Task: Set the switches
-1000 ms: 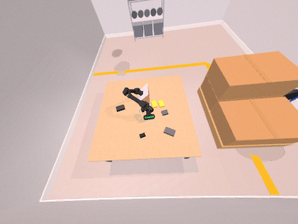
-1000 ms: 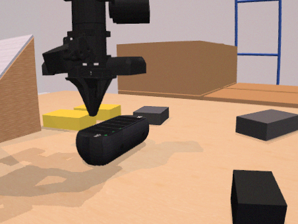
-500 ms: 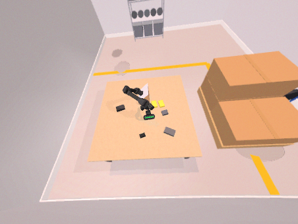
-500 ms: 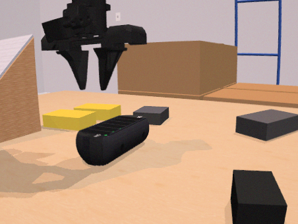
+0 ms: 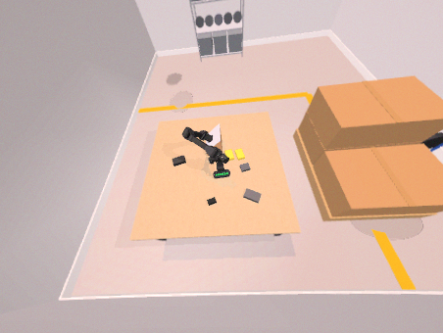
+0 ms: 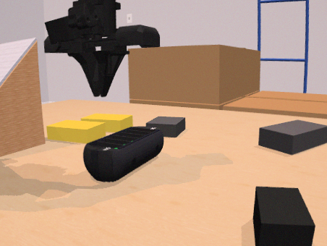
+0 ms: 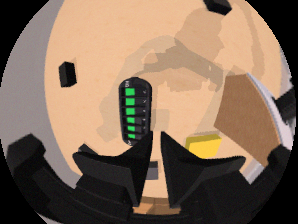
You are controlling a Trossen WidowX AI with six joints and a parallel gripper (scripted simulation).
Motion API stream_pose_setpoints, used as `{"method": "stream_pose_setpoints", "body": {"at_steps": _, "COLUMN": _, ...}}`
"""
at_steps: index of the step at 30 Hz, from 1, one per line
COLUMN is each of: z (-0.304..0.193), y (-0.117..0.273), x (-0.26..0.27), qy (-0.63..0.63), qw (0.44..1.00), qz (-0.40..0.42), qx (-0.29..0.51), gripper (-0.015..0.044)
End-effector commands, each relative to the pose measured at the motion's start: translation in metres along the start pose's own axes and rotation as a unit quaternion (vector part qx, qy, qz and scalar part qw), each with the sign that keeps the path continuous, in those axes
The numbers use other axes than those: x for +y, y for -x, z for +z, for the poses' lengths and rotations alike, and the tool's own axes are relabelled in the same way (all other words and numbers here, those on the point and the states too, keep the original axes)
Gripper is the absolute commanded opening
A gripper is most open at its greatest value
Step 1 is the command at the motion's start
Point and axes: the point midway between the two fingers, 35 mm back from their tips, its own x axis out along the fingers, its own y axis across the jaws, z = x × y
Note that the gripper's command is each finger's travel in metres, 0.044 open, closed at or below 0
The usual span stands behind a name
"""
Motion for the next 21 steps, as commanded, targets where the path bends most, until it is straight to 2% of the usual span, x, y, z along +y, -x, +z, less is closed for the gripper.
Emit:
{"method": "stream_pose_setpoints", "body": {"at_steps": 1, "z": -0.0002, "y": 0.0007, "x": -0.0004, "qy": -0.002, "qw": 1.0, "qz": -0.001, "qx": 0.002, "gripper": 0.0}}
{"method": "stream_pose_setpoints", "body": {"at_steps": 10, "z": -0.0002, "y": 0.0007, "x": -0.0004, "qy": -0.002, "qw": 1.0, "qz": -0.001, "qx": 0.002, "gripper": 0.0}}
{"method": "stream_pose_setpoints", "body": {"at_steps": 21, "z": 0.0, "y": 0.0001, "x": 0.0, "qy": 0.0, "qw": 1.0, "qz": 0.0, "qx": 0.0, "gripper": 0.0289}}
